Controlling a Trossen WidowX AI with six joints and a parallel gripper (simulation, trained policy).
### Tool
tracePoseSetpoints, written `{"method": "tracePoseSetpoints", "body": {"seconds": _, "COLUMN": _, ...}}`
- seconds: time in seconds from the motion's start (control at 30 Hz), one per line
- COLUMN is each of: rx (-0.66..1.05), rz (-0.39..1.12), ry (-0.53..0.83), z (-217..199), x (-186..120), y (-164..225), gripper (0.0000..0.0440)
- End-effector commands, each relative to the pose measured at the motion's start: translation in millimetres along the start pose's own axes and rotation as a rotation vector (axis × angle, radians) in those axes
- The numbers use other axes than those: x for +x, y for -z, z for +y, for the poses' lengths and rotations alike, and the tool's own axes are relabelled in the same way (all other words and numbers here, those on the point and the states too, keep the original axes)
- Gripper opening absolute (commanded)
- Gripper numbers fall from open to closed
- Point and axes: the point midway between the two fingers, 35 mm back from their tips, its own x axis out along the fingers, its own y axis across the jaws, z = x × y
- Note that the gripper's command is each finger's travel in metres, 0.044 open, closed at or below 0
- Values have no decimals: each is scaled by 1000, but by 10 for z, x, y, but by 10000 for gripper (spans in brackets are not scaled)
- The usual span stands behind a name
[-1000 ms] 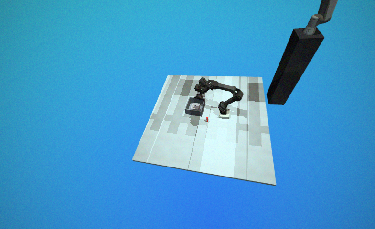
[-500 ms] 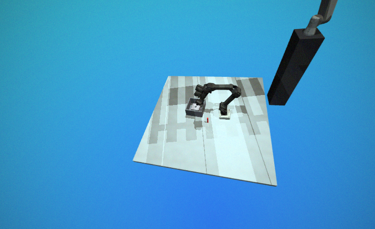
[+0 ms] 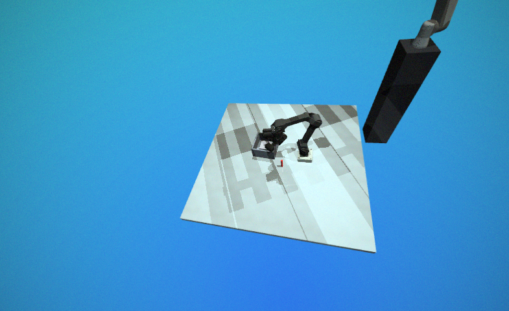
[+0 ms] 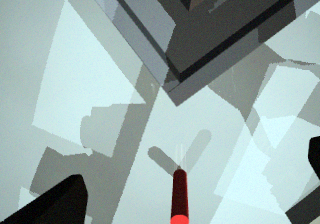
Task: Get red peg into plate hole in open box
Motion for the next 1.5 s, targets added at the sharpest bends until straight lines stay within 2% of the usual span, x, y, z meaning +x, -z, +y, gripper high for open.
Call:
{"method": "tracePoseSetpoints", "body": {"seconds": 0.0, "rx": 66, "rz": 48, "ry": 65, "z": 51, "x": 59, "y": 179, "gripper": 440}}
{"method": "tracePoseSetpoints", "body": {"seconds": 0.43, "rx": 151, "rz": 121, "ry": 203, "z": 191, "x": 326, "y": 672, "gripper": 440}}
{"method": "tracePoseSetpoints", "body": {"seconds": 1.13, "rx": 109, "rz": 56, "ry": 206, "z": 247, "x": 1162, "y": 883, "gripper": 438}}
{"method": "tracePoseSetpoints", "body": {"seconds": 1.23, "rx": 97, "rz": 57, "ry": 214, "z": 220, "x": 1250, "y": 896, "gripper": 395}}
{"method": "tracePoseSetpoints", "body": {"seconds": 1.47, "rx": 90, "rz": 72, "ry": 246, "z": 157, "x": 1383, "y": 927, "gripper": 211}}
